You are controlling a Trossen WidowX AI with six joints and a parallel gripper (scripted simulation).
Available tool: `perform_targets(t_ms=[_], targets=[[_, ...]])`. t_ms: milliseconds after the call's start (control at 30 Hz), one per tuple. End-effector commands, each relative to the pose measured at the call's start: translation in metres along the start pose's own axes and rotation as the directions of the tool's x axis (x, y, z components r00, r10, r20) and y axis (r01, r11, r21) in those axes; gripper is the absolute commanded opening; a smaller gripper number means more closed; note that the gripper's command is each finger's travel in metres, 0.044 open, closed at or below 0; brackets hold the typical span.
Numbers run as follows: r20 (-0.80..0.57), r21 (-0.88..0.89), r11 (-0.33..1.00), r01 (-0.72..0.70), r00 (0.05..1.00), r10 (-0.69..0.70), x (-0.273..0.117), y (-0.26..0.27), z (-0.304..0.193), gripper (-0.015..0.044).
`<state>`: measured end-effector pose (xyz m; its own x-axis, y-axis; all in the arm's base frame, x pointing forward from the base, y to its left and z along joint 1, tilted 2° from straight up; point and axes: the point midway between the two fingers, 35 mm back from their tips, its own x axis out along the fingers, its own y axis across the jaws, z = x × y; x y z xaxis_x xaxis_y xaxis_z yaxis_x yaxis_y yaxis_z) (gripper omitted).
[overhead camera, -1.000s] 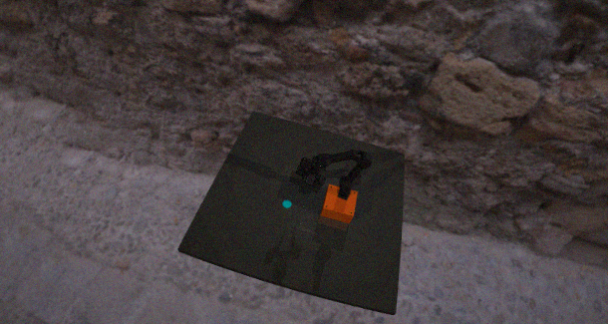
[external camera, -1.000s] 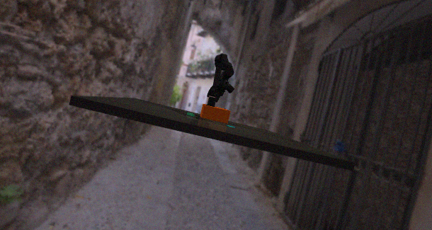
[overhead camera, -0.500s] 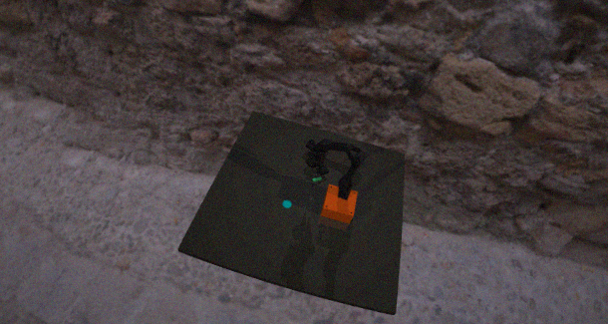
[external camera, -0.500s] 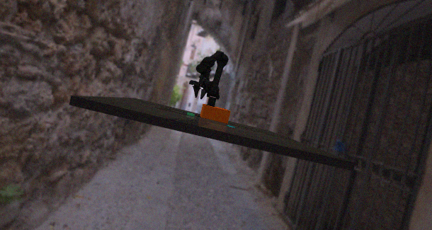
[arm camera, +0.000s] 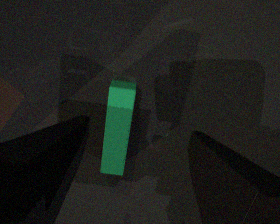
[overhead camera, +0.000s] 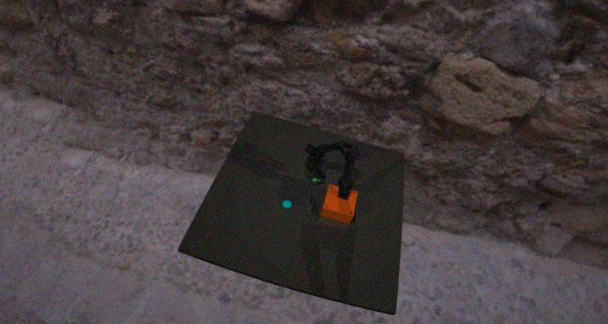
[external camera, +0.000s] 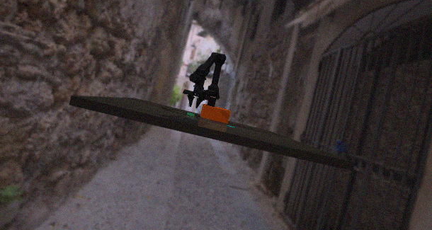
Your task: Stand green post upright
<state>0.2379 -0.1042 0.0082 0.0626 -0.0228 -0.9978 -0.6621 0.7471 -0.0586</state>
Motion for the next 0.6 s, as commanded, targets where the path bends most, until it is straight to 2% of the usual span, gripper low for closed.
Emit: perform_targets(t_ms=[0, 167, 433, 567], targets=[[-0.003, 0.007, 1.000, -0.017, 1.000, 0.017, 0.0481, 0.0114, -0.0046, 0.0233], [-0.003, 0.007, 1.000, -0.017, 1.000, 0.017, 0.0503, 0.0120, -0.0049, 0.0233], [-0.003, 0.007, 1.000, -0.017, 1.000, 0.017, 0.0503, 0.0120, -0.0049, 0.0023], [-0.003, 0.007, 1.000, -0.017, 1.000, 0.017, 0.0498, 0.0119, -0.0049, 0.0023]])
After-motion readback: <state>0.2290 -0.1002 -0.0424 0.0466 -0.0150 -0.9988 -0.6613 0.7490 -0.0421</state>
